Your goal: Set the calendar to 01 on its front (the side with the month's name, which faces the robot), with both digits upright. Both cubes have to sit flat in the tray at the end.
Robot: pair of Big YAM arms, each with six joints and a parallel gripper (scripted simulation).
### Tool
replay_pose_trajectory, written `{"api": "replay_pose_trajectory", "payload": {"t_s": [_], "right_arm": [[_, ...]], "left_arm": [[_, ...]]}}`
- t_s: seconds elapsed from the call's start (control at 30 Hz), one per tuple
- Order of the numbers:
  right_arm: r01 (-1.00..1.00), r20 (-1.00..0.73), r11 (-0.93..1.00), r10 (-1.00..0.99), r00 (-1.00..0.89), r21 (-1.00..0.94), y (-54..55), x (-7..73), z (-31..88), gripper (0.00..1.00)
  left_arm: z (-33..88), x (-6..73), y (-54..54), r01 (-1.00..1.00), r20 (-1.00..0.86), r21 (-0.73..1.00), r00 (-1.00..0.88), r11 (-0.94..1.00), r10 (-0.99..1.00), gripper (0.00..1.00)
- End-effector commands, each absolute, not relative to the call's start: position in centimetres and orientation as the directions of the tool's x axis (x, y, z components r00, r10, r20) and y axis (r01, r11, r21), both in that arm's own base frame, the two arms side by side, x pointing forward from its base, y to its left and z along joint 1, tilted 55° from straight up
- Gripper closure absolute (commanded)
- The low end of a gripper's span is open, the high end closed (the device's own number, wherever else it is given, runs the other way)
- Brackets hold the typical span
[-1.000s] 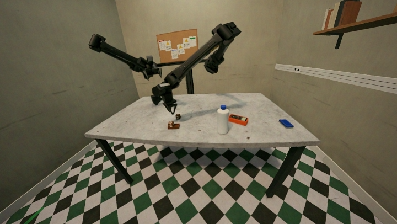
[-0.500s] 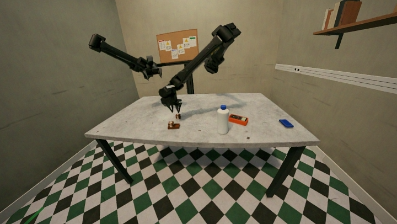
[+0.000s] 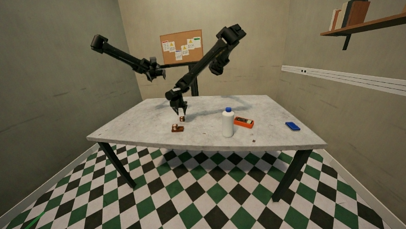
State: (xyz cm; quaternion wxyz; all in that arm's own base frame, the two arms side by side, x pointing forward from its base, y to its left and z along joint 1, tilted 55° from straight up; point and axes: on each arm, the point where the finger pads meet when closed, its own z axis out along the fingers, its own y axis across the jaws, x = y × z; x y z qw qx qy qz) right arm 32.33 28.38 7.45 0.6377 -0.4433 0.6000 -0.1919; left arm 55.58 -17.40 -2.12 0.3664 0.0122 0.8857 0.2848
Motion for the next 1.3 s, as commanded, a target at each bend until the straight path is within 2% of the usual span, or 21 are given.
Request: {"api": "replay_pose_trajectory", "payload": {"t_s": [0.0, 0.8, 0.83, 0.9, 0.93, 1.07, 1.1, 1.27], "right_arm": [[-0.288, -0.596, 0.534, -0.777, 0.206, -0.795, 28.4, 32.3, 7.3, 0.0], [-0.288, -0.596, 0.534, -0.777, 0.206, -0.795, 28.4, 32.3, 7.3, 0.0], [-0.288, -0.596, 0.534, -0.777, 0.206, -0.795, 28.4, 32.3, 7.3, 0.0], [-0.288, -0.596, 0.534, -0.777, 0.206, -0.795, 28.4, 32.3, 7.3, 0.0], [-0.288, -0.596, 0.534, -0.777, 0.206, -0.795, 28.4, 32.3, 7.3, 0.0], [-0.288, -0.596, 0.534, -0.777, 0.206, -0.795, 28.4, 32.3, 7.3, 0.0], [-0.288, -0.596, 0.534, -0.777, 0.206, -0.795, 28.4, 32.3, 7.3, 0.0], [-0.288, -0.596, 0.534, -0.777, 0.206, -0.795, 28.4, 32.3, 7.3, 0.0]], "left_arm": [[-2.6, 56.6, -16.6, -0.214, -0.655, 0.497, -0.728, 0.841, 0.202, 0.45], [-4.1, 58.4, -15.2, -0.203, -0.644, 0.509, -0.735, 0.837, 0.213, 0.45], [-4.1, 58.4, -15.2, -0.203, -0.644, 0.509, -0.735, 0.837, 0.213, 0.53], [-4.1, 58.3, -15.3, -0.201, -0.644, 0.509, -0.734, 0.837, 0.215, 0.53], [-4.1, 58.3, -15.4, -0.202, -0.645, 0.507, -0.734, 0.838, 0.214, 0.58], [-4.1, 58.3, -15.4, -0.203, -0.646, 0.507, -0.733, 0.838, 0.213, 0.58], [-3.3, 58.0, -16.4, -0.199, -0.657, 0.498, -0.722, 0.844, 0.217, 0.62], [-3.3, 58.0, -16.4, -0.199, -0.657, 0.498, -0.722, 0.844, 0.217, 0.66]]}}
